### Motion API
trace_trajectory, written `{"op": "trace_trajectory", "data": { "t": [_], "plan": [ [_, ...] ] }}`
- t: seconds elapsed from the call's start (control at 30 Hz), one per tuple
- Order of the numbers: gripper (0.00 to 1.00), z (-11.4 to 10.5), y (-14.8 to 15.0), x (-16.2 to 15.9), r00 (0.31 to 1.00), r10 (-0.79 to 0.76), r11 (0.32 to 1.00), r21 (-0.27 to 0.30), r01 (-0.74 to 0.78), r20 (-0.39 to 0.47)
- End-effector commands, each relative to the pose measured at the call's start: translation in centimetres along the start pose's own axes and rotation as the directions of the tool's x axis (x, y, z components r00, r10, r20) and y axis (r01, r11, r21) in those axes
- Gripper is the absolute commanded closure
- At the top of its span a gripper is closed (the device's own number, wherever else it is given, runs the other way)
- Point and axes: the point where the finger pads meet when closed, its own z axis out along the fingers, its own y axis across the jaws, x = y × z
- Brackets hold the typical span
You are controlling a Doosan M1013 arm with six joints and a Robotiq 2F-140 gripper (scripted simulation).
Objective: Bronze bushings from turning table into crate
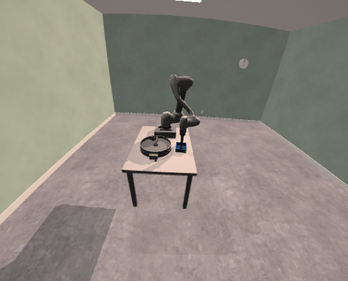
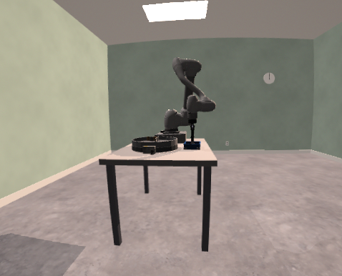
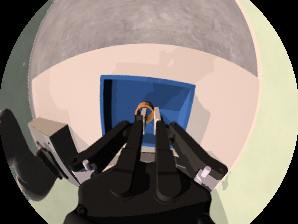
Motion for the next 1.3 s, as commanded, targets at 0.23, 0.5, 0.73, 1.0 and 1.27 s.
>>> {"op": "trace_trajectory", "data": {
  "t": [0.23,0.5,0.73,1.0,1.27],
  "plan": [
    [0.90,0.0,0.0,0.0,1.000,0.000,1.000,0.000,0.000,0.000],
    [0.90,-0.5,0.0,0.0,1.000,0.000,1.000,0.000,0.000,0.000],
    [0.90,-2.1,0.0,0.0,1.000,0.000,1.000,0.000,0.000,0.000],
    [0.90,-5.8,0.0,0.0,1.000,0.000,1.000,0.000,0.000,0.000],
    [0.90,-8.0,0.0,0.0,1.000,0.000,1.000,0.000,0.000,0.000]
  ]
}}
